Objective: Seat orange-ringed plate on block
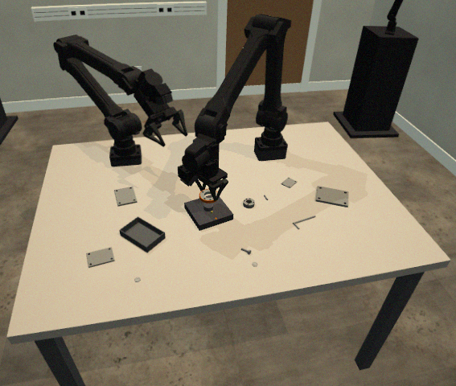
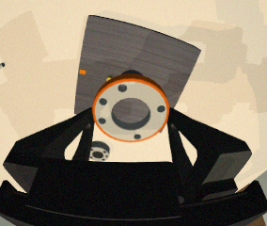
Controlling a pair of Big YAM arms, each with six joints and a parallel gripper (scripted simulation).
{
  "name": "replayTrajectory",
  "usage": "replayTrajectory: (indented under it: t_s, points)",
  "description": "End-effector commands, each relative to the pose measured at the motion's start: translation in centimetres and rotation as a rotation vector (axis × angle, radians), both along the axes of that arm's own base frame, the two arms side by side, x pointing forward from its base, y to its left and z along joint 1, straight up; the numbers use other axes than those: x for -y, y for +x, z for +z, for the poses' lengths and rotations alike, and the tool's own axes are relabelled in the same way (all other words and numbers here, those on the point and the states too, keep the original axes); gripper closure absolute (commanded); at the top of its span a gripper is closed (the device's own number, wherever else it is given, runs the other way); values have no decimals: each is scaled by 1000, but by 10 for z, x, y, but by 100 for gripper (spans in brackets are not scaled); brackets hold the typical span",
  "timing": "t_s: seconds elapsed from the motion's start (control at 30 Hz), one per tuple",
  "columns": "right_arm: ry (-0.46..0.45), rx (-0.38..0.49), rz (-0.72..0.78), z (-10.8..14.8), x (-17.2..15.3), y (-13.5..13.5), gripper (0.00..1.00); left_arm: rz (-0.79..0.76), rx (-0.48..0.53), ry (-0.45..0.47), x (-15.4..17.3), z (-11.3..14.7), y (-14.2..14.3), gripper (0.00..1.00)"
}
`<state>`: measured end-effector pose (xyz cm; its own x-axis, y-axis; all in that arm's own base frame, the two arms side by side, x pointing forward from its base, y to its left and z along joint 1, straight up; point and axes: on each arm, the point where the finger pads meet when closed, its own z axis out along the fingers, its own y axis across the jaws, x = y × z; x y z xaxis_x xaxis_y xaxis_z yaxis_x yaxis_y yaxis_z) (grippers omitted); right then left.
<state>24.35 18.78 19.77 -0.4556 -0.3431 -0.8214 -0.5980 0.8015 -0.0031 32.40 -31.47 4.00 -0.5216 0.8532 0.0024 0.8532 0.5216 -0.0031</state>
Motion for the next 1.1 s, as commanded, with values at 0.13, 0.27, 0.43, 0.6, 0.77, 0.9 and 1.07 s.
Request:
replayTrajectory:
  t_s: [0.13, 0.27, 0.43, 0.6, 0.77, 0.9, 1.07]
  points:
    - [28, 32, -2, 25, -4, 5, 0, 215, 20, -15, 10, 11, 4, 40]
    - [28, 32, -2, 25, -4, 5, 0, 200, 20, -15, 10, 11, 4, 40]
    - [28, 32, -2, 25, -4, 5, 0, 195, -3, 13, 1, -14, -5, 40]
    - [28, 32, -2, 25, -4, 5, 0, 196, 7, 0, 6, -20, 0, 40]
    - [28, 32, -2, 25, -4, 5, 0, 196, 7, 1, 6, -23, 0, 40]
    - [28, 32, -2, 25, -4, 5, 0, 196, 4, 4, 5, -23, 0, 40]
    - [28, 32, -2, 25, -4, 5, 0, 302, 19, -13, 15, -17, 6, 40]
